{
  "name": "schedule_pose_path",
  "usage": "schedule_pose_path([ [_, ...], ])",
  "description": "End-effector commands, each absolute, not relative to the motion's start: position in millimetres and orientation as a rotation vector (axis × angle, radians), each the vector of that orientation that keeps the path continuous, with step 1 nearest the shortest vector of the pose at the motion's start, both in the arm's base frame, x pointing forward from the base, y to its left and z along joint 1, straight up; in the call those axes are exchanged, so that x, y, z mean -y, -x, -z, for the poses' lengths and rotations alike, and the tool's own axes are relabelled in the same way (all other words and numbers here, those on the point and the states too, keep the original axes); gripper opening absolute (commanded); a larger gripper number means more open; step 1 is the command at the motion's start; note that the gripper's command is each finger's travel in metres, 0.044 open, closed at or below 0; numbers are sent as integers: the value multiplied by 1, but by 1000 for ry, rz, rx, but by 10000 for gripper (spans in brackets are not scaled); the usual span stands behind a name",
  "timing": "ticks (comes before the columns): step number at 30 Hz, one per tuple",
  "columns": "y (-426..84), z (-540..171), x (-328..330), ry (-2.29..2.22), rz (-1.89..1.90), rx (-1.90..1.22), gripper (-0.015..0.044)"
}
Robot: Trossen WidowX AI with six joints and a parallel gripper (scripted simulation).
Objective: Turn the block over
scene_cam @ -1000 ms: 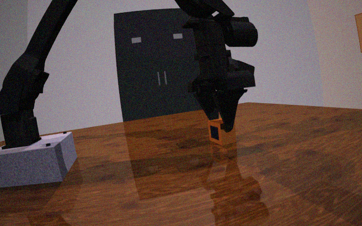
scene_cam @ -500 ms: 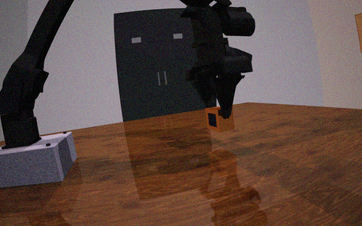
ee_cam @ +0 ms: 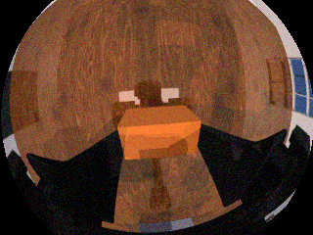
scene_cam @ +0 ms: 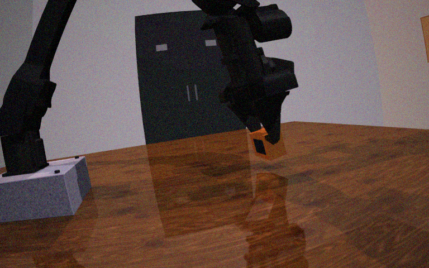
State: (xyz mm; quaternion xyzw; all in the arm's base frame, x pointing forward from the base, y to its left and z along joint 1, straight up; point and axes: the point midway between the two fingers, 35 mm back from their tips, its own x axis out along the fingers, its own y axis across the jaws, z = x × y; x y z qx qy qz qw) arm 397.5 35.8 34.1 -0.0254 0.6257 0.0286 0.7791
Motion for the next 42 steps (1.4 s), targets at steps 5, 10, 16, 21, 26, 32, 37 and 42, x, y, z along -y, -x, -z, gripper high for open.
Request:
schedule_pose_path([
  [5,-395,-30,-36,49,-61,-1237,0],
  [10,-394,-29,-36,46,-62,-1164,0],
  [16,-391,-29,-35,43,-64,-1077,0],
  [21,-387,-30,-35,40,-65,-1005,0],
  [26,-386,-30,-35,39,-65,-981,0],
  [32,-395,-17,-36,36,-66,-905,0],
  [37,-400,-7,-36,34,-68,-833,0],
  [42,-403,1,-36,32,-69,-762,0],
])
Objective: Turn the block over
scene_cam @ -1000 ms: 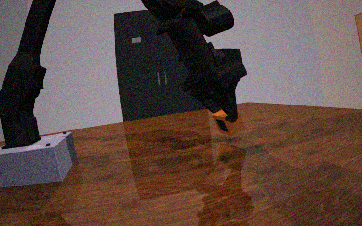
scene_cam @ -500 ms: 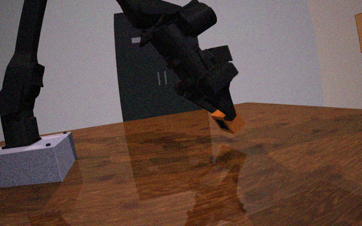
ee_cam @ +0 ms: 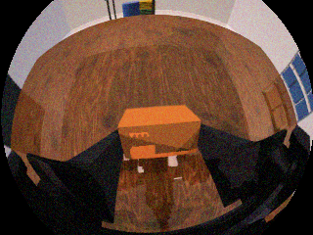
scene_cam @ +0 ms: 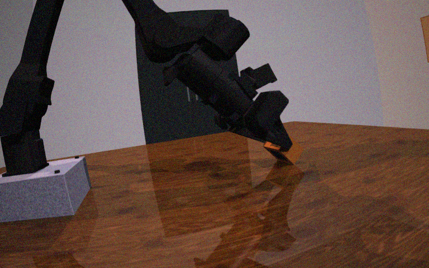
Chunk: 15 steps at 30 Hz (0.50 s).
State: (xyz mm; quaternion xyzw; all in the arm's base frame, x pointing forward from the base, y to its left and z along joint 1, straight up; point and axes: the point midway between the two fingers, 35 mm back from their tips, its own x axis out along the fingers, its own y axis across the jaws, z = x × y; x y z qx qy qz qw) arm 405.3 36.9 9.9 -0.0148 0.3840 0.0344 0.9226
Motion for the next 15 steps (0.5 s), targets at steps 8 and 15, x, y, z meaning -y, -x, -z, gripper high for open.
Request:
schedule_pose_path([
  [8,-402,9,-36,28,-70,-648,0],
  [15,-397,11,-36,24,-70,-549,0],
])
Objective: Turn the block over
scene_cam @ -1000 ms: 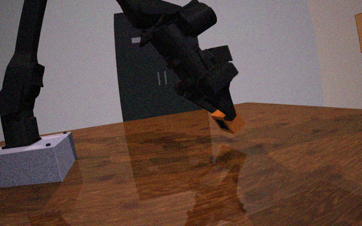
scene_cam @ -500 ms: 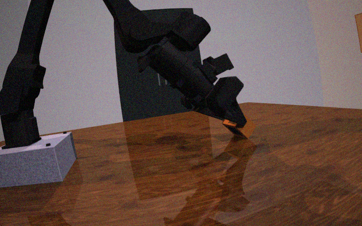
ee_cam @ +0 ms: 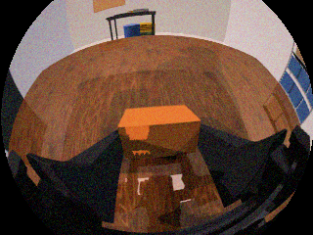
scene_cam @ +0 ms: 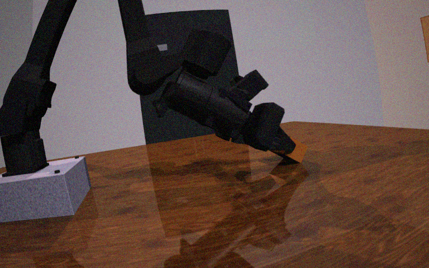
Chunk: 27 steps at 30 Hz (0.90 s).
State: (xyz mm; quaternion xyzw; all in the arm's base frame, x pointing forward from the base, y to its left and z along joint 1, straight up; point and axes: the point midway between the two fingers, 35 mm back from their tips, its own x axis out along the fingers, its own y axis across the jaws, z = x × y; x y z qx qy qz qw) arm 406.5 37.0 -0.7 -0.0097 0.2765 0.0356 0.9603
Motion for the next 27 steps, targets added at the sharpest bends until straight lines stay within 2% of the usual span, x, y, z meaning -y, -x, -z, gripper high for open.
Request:
schedule_pose_path([
  [1,-396,11,-36,23,-70,-535,0],
  [10,-384,7,-34,19,-71,-417,0],
  [27,-383,4,-34,18,-71,-388,0],
])
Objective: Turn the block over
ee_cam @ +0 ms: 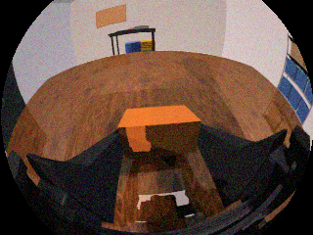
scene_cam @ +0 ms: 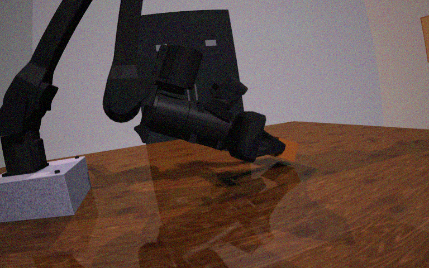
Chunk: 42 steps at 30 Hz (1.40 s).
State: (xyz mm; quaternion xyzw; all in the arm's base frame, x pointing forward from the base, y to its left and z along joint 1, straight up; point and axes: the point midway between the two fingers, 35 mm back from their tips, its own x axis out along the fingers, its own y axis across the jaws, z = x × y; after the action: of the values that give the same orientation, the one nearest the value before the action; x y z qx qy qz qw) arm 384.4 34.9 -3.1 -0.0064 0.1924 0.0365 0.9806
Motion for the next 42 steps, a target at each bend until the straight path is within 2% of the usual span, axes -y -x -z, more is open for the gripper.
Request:
schedule_pose_path([
  [1,-383,4,-34,18,-71,-388,0],
  [18,-383,4,-34,18,-71,-388,440],
  [42,-383,4,-34,18,-71,-388,440],
])
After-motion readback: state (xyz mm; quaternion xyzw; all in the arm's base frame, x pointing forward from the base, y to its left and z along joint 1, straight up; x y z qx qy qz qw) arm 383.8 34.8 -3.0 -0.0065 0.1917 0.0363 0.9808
